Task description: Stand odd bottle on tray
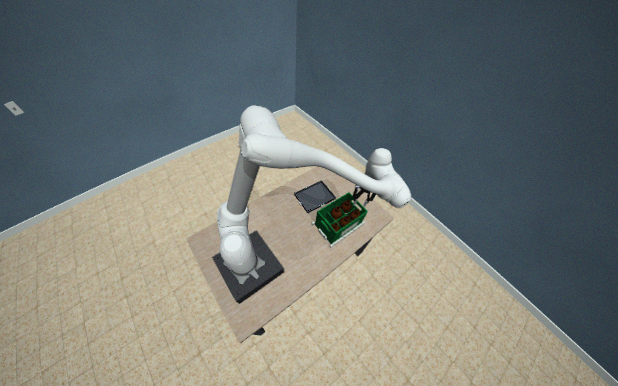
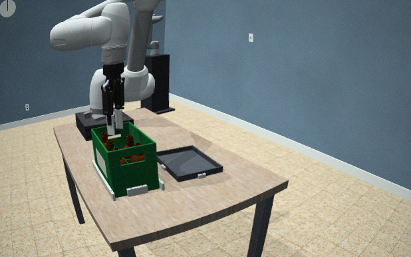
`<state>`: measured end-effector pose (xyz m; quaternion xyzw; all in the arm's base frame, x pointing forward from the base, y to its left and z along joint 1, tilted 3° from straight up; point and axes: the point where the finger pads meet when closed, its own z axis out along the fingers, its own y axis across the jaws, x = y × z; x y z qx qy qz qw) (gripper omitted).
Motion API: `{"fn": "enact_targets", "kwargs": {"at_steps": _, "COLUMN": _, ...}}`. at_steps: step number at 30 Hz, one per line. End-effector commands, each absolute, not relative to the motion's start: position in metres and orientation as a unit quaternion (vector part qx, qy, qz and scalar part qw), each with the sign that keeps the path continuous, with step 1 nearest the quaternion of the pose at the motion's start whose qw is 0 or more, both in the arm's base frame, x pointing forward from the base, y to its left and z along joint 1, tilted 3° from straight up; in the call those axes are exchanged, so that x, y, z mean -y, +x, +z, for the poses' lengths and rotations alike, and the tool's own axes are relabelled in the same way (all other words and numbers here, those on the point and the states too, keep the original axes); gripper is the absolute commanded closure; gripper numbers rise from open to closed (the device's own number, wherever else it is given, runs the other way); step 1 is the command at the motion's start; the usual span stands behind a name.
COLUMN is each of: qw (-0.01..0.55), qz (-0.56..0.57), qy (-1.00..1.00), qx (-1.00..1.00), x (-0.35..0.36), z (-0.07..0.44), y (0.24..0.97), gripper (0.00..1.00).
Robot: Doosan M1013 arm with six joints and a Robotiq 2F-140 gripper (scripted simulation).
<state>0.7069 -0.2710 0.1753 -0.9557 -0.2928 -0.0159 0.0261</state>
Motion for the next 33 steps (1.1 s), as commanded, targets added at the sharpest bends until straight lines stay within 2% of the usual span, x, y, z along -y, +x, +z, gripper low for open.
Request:
{"fn": "enact_targets", "kwargs": {"at_steps": 1, "qw": 0.023, "qz": -0.016, "qy": -0.955, "qx": 0.295, "x": 0.2744, "z": 0.1794, "y": 0.7074, "gripper": 0.62}}
{"fn": "enact_targets", "kwargs": {"at_steps": 4, "qw": 0.023, "qz": -0.016, "qy": -0.955, "qx": 0.295, "x": 0.2744, "z": 0.1794, "y": 0.7074, "gripper": 0.62}}
{"fn": "enact_targets", "kwargs": {"at_steps": 5, "qw": 0.023, "qz": -0.016, "qy": -0.955, "qx": 0.295, "x": 0.2744, "z": 0.1794, "y": 0.7074, "gripper": 1.0}}
{"fn": "enact_targets", "kwargs": {"at_steps": 33, "qw": 0.023, "qz": -0.016, "qy": -0.955, "qx": 0.295, "x": 0.2744, "z": 0.1794, "y": 0.7074, "gripper": 1.0}}
